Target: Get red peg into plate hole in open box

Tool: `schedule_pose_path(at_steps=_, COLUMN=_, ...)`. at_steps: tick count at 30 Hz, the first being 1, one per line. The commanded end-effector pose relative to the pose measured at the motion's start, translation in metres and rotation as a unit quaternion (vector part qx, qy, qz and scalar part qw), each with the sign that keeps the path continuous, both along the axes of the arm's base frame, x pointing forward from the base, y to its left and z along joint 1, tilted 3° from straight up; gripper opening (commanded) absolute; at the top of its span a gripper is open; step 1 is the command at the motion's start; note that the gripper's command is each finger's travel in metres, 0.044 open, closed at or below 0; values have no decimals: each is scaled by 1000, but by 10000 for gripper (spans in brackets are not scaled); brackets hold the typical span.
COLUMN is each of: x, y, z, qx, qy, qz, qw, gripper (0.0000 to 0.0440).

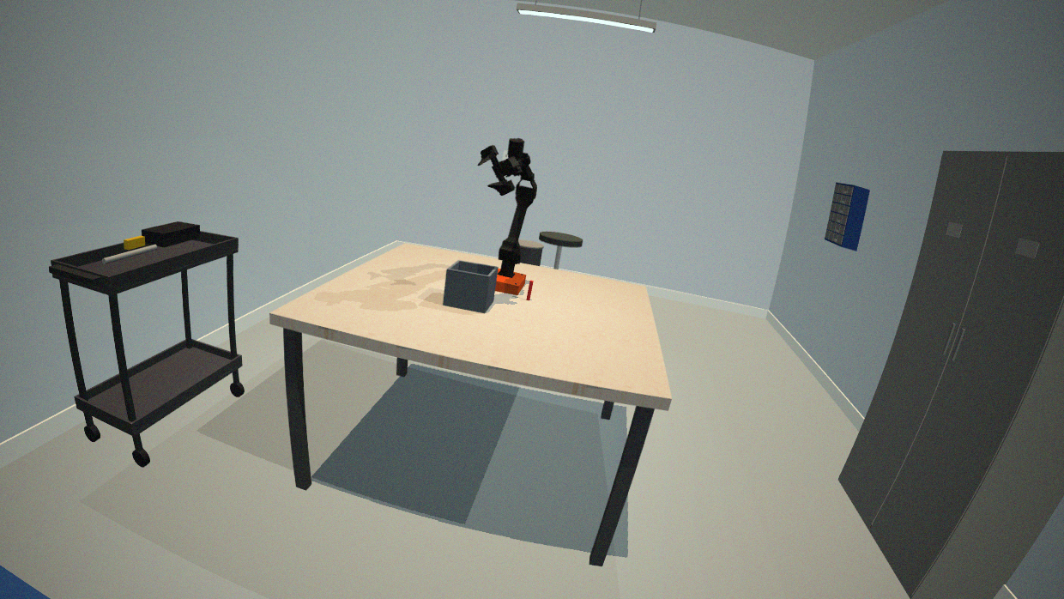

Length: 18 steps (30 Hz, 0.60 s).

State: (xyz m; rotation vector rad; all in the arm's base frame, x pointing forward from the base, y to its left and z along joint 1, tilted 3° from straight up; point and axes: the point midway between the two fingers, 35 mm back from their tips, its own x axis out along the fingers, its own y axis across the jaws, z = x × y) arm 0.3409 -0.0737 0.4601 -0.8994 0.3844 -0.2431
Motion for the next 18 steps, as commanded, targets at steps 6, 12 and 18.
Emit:
schedule_pose_path(at_steps=6, x=-4, y=8, z=-29, qx=95, qy=26, qz=-7, qw=995, gripper=440)
schedule_pose_path(at_steps=12, x=-7, y=24, z=-58, qx=195, qy=50, qz=-15, qw=979, gripper=440)
schedule_pose_path(at_steps=18, x=-12, y=44, z=-88, qx=290, qy=83, qz=-28, qw=953, gripper=440)
